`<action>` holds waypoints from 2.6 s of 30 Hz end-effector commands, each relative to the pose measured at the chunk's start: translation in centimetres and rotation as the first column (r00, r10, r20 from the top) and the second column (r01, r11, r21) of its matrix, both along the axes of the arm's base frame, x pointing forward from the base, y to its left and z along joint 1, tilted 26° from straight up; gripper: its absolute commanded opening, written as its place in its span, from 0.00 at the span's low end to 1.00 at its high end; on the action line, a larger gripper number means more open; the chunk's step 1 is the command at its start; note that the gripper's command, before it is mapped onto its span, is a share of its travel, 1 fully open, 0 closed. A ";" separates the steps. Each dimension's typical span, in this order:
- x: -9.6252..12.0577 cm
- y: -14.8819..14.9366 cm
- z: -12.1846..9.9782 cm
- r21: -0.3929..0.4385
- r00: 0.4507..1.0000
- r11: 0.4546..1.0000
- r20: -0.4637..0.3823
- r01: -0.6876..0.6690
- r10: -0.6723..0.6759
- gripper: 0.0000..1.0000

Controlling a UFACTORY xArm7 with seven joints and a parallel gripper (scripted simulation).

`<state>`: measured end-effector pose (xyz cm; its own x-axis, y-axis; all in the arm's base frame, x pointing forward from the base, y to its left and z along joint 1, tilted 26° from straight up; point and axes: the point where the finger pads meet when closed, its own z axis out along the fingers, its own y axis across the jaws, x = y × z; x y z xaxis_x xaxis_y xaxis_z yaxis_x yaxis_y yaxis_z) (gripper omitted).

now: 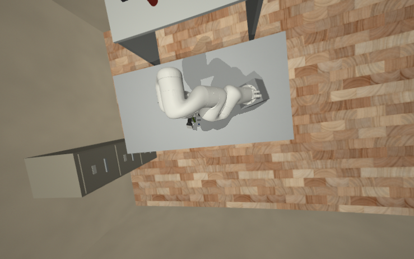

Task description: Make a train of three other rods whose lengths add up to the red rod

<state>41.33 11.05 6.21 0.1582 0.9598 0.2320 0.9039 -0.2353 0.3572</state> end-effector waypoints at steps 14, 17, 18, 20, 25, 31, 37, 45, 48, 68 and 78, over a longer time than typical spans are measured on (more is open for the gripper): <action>-1.5 -0.1 -0.6 -0.136 0.959 0.952 0.035 -0.275 0.282 1.00; -1.5 -0.1 -0.6 -0.136 0.959 0.952 0.035 -0.275 0.282 1.00; -1.5 -0.1 -0.6 -0.136 0.959 0.952 0.035 -0.275 0.282 1.00; -1.5 -0.1 -0.6 -0.136 0.959 0.952 0.035 -0.275 0.282 1.00; -1.5 -0.1 -0.6 -0.136 0.959 0.952 0.035 -0.275 0.282 1.00; -1.5 -0.1 -0.6 -0.136 0.959 0.952 0.035 -0.275 0.282 1.00; -1.5 -0.1 -0.6 -0.136 0.959 0.952 0.035 -0.275 0.282 1.00; -1.5 -0.1 -0.6 -0.136 0.959 0.952 0.035 -0.275 0.282 1.00; -1.5 -0.1 -0.6 -0.136 0.959 0.952 0.035 -0.275 0.282 1.00; -1.5 -0.1 -0.6 -0.136 0.959 0.952 0.035 -0.275 0.282 1.00; -1.5 -0.1 -0.6 -0.136 0.959 0.952 0.035 -0.275 0.282 1.00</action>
<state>39.75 10.92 5.49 -0.1288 0.9860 0.1056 0.9067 0.0740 0.4152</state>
